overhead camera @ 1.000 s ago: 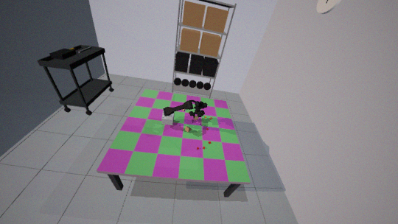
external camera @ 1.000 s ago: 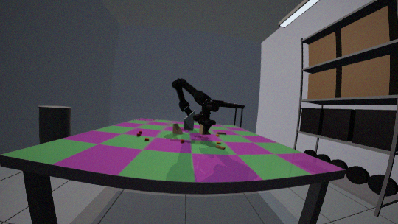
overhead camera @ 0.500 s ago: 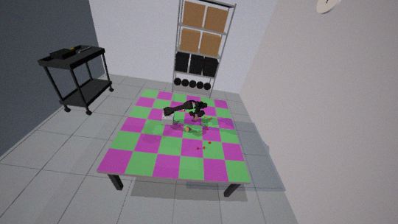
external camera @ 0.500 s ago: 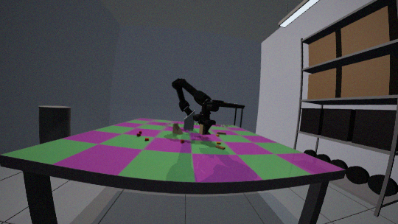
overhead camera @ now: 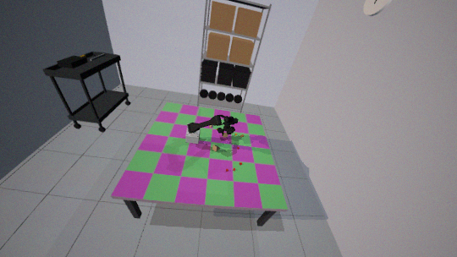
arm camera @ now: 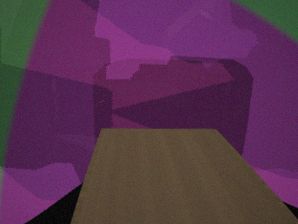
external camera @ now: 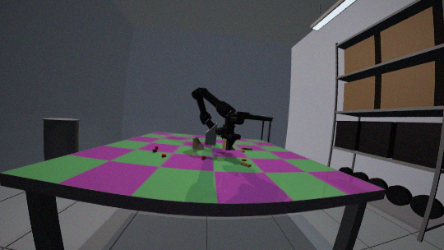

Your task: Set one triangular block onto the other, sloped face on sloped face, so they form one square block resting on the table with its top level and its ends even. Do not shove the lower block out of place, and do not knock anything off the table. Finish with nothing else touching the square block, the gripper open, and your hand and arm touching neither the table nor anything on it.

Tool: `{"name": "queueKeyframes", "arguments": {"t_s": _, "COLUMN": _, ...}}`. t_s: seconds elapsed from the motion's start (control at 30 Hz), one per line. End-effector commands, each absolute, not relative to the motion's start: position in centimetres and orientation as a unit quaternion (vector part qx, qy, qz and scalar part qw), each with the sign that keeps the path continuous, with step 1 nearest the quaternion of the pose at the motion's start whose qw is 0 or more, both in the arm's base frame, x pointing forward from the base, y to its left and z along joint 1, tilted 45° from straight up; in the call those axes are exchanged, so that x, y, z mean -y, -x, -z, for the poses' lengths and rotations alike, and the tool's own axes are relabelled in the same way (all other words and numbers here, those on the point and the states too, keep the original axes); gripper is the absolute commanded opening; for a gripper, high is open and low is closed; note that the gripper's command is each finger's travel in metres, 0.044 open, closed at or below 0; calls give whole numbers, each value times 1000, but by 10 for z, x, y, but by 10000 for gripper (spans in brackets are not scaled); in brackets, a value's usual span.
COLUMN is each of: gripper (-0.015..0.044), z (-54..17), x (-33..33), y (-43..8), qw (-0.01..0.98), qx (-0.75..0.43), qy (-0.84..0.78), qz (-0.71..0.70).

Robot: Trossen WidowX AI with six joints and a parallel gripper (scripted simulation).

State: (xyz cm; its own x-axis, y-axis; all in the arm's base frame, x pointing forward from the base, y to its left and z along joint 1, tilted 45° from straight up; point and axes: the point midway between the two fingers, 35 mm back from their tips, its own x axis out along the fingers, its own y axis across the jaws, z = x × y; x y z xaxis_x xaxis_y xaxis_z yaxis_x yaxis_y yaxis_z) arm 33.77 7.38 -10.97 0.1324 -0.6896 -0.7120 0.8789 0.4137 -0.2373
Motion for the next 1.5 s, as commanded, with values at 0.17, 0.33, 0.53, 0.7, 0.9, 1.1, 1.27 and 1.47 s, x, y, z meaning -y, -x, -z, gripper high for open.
{"name": "queueKeyframes", "arguments": {"t_s": 0.17, "gripper": 0, "z": 110, "x": -74, "y": -338, "qw": 743, "qx": -393, "qy": -123, "qz": 528}}
{"name": "queueKeyframes", "arguments": {"t_s": 0.33, "gripper": 0, "z": 110, "x": -74, "y": -338, "qw": 743, "qx": -393, "qy": -123, "qz": 528}}
{"name": "queueKeyframes", "arguments": {"t_s": 0.53, "gripper": 0, "z": 110, "x": -74, "y": -338, "qw": 743, "qx": -393, "qy": -123, "qz": 528}}
{"name": "queueKeyframes", "arguments": {"t_s": 0.7, "gripper": 0, "z": 112, "x": -71, "y": -338, "qw": 743, "qx": -394, "qy": -120, "qz": 528}}
{"name": "queueKeyframes", "arguments": {"t_s": 0.9, "gripper": 0, "z": 120, "x": -64, "y": -340, "qw": 743, "qx": -395, "qy": -120, "qz": 528}}
{"name": "queueKeyframes", "arguments": {"t_s": 1.1, "gripper": 0, "z": 127, "x": -57, "y": -341, "qw": 743, "qx": -395, "qy": -119, "qz": 527}}
{"name": "queueKeyframes", "arguments": {"t_s": 1.27, "gripper": 0, "z": 128, "x": -56, "y": -341, "qw": 743, "qx": -395, "qy": -119, "qz": 527}}
{"name": "queueKeyframes", "arguments": {"t_s": 1.47, "gripper": 157, "z": 127, "x": -57, "y": -340, "qw": 741, "qx": -396, "qy": -122, "qz": 529}}
